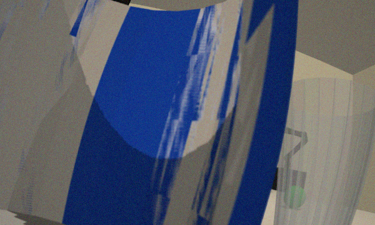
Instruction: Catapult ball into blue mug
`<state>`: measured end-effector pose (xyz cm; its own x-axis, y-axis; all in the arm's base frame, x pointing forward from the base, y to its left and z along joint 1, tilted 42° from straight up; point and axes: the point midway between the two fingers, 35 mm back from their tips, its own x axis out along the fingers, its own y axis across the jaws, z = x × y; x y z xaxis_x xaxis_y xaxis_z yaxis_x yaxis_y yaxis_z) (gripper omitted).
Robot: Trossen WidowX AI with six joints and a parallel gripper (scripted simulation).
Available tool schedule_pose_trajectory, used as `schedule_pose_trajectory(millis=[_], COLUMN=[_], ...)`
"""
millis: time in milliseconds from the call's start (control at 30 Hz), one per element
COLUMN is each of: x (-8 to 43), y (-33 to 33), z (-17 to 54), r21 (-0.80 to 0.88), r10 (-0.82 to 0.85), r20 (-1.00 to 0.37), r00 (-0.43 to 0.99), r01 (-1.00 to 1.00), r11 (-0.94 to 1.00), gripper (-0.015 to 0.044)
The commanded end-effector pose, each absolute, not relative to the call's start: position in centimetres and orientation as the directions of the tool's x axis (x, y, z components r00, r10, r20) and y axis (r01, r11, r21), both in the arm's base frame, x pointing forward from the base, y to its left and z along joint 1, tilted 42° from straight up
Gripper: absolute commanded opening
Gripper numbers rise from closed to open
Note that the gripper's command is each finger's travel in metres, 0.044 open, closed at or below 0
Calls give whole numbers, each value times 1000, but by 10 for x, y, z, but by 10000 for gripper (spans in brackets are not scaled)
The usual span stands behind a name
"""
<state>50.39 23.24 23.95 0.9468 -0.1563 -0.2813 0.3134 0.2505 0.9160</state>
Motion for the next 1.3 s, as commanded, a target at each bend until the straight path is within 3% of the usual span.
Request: schedule_pose_trajectory(millis=[0,667,1267], x=[505,487,437], y=[221,148,76], z=[216,116,42], r21=[856,377,-192], r10=[-183,-351,-513], r20=[-344,-603,-759], r00=[921,717,400], r01=[387,643,616], r11=[342,667,764], gripper=[440,440,440])
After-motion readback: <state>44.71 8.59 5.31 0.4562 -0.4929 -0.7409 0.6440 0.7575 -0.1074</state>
